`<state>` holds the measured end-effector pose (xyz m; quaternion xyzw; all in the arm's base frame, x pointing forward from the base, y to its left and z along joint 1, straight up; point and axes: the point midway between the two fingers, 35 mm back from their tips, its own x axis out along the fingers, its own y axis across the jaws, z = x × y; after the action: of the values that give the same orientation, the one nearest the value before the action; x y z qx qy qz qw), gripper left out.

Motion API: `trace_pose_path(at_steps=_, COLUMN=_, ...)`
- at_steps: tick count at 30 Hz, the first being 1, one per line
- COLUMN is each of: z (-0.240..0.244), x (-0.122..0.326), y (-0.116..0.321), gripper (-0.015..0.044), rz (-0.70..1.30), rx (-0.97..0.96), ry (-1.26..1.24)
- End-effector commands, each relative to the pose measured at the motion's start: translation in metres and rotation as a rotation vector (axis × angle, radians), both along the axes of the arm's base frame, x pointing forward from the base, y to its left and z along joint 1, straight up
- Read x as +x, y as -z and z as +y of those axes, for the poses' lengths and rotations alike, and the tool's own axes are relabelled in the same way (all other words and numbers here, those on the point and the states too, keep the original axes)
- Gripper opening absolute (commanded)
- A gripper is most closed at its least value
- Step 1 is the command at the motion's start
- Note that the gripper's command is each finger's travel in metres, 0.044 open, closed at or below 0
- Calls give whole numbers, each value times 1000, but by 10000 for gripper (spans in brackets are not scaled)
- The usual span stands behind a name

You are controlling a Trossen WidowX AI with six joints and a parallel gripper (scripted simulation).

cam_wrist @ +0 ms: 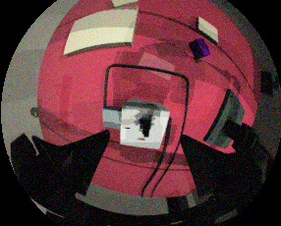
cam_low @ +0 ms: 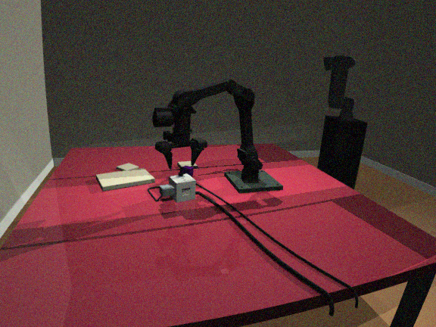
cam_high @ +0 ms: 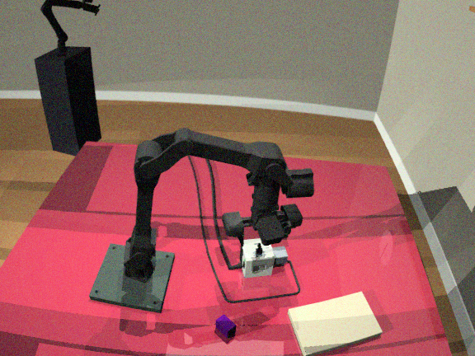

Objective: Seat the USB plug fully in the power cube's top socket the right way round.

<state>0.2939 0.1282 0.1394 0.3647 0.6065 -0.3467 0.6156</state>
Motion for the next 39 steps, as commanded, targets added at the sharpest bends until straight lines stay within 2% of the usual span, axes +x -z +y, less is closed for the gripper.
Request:
trace_pose_path(at_steps=1, z=0, x=0, y=4, gripper=440, rz=-2, rx=-4, ry=-4)
trace_pose_path(at_steps=7, z=0, x=0, y=9, gripper=440, rz=-2, rx=-4, ry=-4)
trace_pose_path(at_steps=23, z=0, x=0, y=7, gripper=20, rz=1, rx=0, ry=0)
trace_pose_path(at_steps=26, z=0, x=0, y=7, gripper=0, rz=1, rx=0, ry=0)
trace_pose_path(at_steps=39, z=0, x=0, y=7, gripper=0, rz=1, rx=0, ry=0)
